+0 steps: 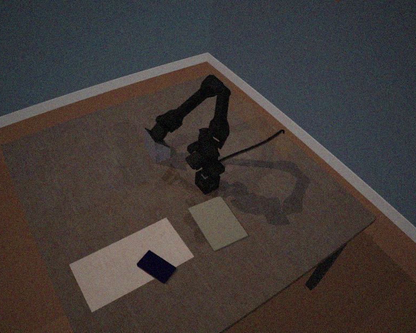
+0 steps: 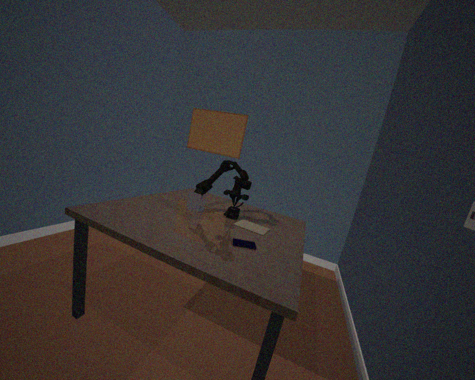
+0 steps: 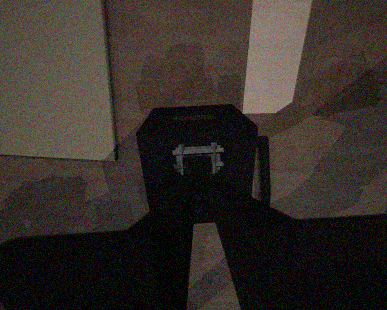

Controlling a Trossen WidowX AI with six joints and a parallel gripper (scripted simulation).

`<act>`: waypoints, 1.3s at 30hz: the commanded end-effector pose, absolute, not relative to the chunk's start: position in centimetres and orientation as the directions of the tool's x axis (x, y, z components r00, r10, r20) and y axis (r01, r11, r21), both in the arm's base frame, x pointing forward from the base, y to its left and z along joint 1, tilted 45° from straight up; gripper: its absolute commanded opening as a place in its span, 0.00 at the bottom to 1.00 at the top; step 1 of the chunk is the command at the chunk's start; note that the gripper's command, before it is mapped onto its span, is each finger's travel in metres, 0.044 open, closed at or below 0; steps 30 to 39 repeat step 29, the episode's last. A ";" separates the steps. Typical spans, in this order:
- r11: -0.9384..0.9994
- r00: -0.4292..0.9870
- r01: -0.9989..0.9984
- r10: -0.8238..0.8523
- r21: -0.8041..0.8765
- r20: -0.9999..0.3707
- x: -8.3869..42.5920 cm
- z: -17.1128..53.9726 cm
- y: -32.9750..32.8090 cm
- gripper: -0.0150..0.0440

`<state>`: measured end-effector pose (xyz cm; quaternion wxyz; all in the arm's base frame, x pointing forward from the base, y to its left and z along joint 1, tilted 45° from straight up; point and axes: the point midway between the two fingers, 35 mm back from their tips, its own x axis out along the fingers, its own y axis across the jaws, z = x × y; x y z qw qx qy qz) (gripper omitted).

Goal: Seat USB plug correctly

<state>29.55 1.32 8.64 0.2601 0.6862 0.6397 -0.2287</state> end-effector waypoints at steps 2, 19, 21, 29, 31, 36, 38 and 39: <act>-0.048 0.079 0.997 0.759 0.065 -0.647 29.6 8.7 1.3 0.42; -0.047 0.079 0.997 0.759 0.066 -0.647 29.6 8.7 1.2 0.42; -0.047 0.079 0.997 0.758 0.066 -0.647 29.5 8.9 1.1 0.42; -0.047 0.078 0.997 0.758 0.065 -0.647 29.5 9.4 0.5 0.42; -0.047 0.078 0.997 0.758 0.065 -0.647 29.5 9.4 0.5 0.42; -0.047 0.078 0.997 0.758 0.065 -0.647 29.5 9.4 0.5 0.42; -0.047 0.078 0.997 0.758 0.065 -0.647 29.5 9.4 0.5 0.42; -0.047 0.078 0.997 0.758 0.065 -0.647 29.5 9.4 0.5 0.42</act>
